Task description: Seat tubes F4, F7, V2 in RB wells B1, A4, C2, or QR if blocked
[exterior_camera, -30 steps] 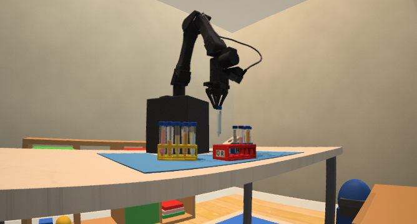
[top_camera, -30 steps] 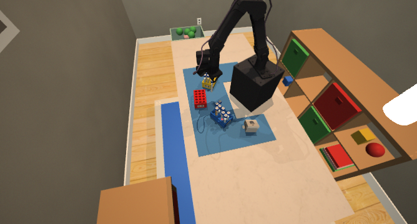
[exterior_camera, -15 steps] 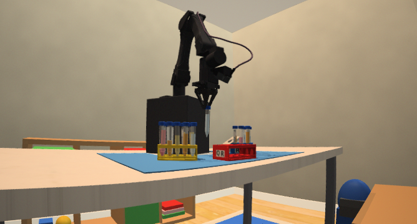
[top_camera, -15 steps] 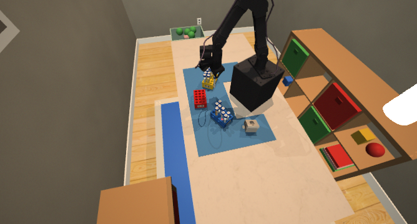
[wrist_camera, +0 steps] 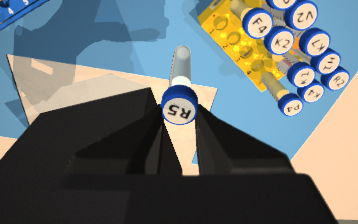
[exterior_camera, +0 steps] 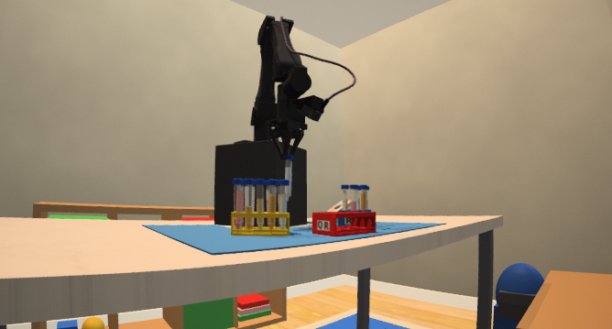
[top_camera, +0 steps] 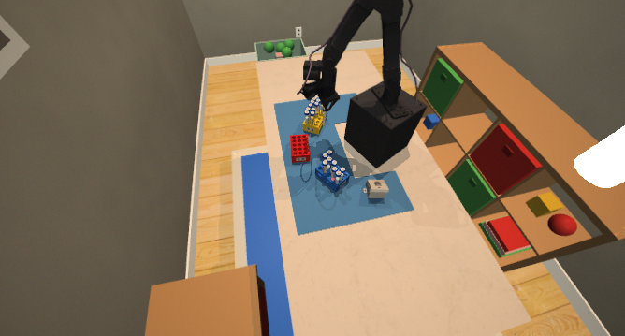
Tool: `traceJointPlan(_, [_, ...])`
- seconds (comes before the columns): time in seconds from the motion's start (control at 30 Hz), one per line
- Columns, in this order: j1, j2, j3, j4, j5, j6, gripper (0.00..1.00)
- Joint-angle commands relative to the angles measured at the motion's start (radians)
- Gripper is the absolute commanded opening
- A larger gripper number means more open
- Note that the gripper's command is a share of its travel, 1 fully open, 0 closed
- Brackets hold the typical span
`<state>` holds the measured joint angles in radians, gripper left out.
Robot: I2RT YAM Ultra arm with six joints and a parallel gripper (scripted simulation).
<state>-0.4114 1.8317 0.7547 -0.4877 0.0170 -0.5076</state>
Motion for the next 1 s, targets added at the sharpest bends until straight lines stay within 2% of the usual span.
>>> traceJointPlan(0.0, [-0.046,-0.031,-0.023,0.018,-0.006,-0.066,0.0])
traceJointPlan(0.1, [-0.084,-0.038,-0.027,0.02,-0.007,-0.105,0.0])
traceJointPlan(0.13, [-0.087,-0.033,0.015,0.018,-0.006,-0.108,0.0])
traceJointPlan(0.17, [-0.089,0.004,0.022,0.009,-0.009,-0.111,0.0])
traceJointPlan(0.97, [-0.111,0.101,0.165,-0.053,-0.01,-0.133,0.0])
